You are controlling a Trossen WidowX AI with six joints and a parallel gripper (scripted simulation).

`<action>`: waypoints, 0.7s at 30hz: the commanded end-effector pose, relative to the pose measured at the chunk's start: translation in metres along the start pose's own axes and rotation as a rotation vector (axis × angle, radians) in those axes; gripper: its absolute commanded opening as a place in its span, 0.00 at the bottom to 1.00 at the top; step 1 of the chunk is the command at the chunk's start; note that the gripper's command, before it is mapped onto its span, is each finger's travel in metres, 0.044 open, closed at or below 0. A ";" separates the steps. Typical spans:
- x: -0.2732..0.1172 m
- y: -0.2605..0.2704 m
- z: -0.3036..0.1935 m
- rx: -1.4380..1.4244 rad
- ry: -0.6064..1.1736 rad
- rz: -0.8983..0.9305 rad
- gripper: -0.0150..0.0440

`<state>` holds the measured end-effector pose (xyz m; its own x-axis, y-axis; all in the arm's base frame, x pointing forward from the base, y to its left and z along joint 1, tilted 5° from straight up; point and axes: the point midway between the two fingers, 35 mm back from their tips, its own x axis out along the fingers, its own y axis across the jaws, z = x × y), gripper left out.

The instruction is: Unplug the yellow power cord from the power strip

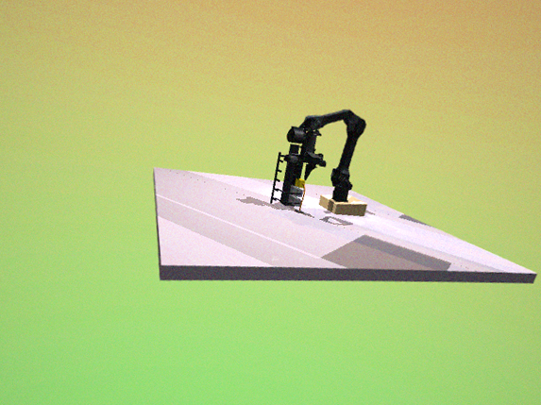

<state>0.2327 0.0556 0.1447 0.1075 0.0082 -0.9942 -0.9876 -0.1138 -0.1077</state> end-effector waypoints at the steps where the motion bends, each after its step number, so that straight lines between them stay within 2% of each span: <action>1: 0.005 0.001 0.000 -0.005 -0.003 0.004 0.53; 11: 0.012 0.001 0.000 -0.005 -0.003 0.004 0.53; 15: 0.009 0.000 -0.001 0.001 0.000 -0.001 0.35; 21: 0.009 0.000 -0.001 0.001 0.000 -0.001 0.28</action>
<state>0.2330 0.0549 0.1352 0.1055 0.0083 -0.9944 -0.9877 -0.1149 -0.1057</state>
